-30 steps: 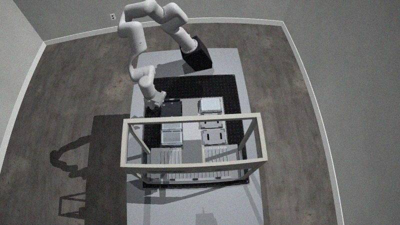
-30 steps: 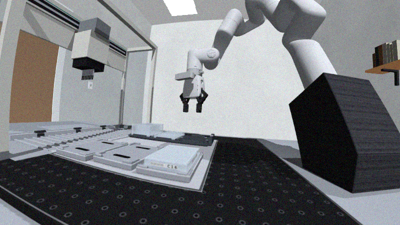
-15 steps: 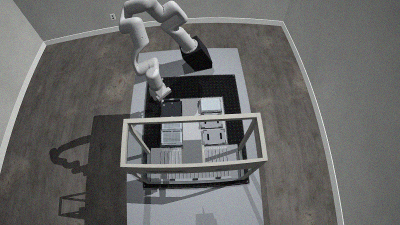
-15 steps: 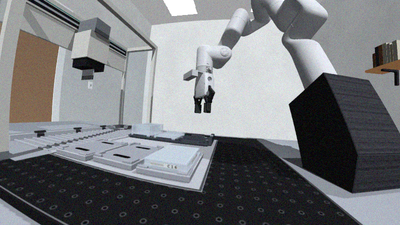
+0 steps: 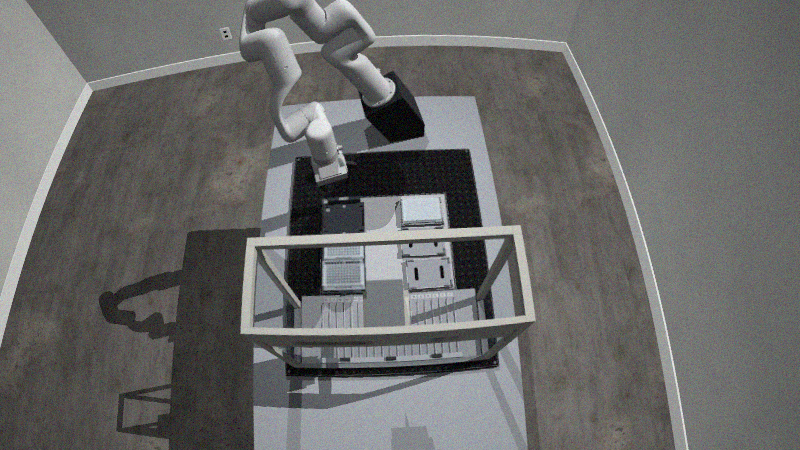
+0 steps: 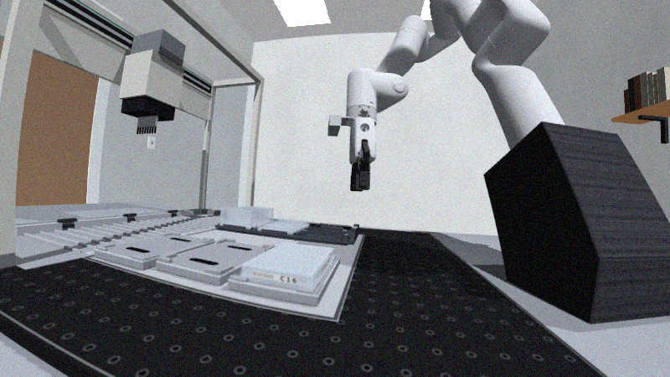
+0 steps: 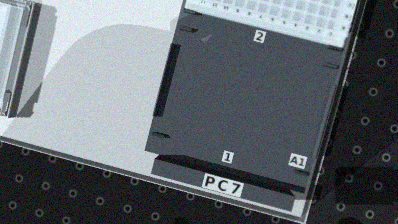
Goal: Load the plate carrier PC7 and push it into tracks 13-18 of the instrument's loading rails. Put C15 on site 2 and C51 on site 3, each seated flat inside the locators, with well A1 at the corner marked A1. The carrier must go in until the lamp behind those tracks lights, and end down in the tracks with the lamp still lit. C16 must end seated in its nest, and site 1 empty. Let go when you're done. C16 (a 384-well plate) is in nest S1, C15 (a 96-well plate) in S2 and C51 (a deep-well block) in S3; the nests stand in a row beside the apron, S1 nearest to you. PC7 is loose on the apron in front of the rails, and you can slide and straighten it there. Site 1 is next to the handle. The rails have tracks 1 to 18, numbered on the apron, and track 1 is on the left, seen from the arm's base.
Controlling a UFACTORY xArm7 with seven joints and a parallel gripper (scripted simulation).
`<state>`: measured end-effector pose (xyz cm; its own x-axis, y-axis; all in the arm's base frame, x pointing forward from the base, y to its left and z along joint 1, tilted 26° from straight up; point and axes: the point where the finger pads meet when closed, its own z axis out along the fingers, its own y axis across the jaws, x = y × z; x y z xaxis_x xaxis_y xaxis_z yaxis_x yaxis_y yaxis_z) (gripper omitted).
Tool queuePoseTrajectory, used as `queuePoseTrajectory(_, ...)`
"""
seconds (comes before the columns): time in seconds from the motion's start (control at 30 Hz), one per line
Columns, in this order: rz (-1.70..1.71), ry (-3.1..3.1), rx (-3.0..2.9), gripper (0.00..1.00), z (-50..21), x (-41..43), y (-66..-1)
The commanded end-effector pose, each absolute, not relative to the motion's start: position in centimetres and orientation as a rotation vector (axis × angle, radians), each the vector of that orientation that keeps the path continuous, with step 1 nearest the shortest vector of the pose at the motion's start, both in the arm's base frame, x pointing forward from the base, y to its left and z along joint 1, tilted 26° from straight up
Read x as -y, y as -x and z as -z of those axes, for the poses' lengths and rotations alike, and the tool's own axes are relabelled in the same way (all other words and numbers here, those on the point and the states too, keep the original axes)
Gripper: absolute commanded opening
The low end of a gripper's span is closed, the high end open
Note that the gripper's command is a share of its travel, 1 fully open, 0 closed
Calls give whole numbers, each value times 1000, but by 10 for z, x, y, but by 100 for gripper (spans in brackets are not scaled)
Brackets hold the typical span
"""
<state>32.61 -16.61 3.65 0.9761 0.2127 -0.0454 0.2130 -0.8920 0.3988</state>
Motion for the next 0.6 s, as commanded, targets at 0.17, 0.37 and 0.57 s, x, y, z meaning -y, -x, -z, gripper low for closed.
queuePoseTrajectory(0.17,-114,-2686,31,82,-28,150,-301)
queuePoseTrajectory(0.37,-114,-2686,31,82,-28,150,-301)
queuePoseTrajectory(0.57,-114,-2686,31,82,-28,150,-301)
